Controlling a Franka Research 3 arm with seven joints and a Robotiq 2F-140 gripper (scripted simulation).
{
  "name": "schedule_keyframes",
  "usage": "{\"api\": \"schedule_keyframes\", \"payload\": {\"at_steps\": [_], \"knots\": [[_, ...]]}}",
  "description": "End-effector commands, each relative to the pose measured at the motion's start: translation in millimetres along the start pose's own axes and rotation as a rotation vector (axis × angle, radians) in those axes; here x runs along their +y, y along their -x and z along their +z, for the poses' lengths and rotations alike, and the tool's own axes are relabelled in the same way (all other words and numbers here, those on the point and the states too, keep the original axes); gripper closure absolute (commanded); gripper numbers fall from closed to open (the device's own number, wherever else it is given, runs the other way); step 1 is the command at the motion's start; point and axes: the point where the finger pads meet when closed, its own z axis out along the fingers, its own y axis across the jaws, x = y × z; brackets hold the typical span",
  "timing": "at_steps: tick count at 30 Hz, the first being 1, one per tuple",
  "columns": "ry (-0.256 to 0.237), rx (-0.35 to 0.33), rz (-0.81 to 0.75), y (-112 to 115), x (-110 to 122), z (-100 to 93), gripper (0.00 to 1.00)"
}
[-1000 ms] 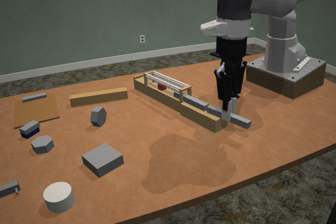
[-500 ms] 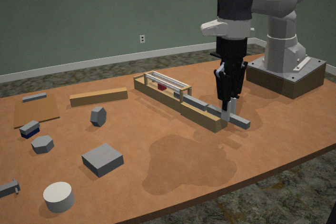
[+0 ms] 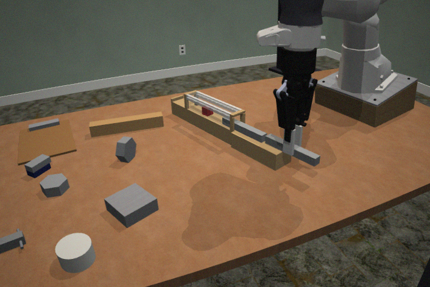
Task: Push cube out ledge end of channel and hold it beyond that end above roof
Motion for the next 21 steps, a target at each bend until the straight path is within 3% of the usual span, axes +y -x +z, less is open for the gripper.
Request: {"api": "schedule_keyframes", "payload": {"at_steps": [1, 21], "knots": [[0.0, 0.0, 0.006, 0.4, -0.9, -0.4, 1.0], [0.0, 0.001, 0.006, -7.9, -0.9, -0.4, 1.0]]}}
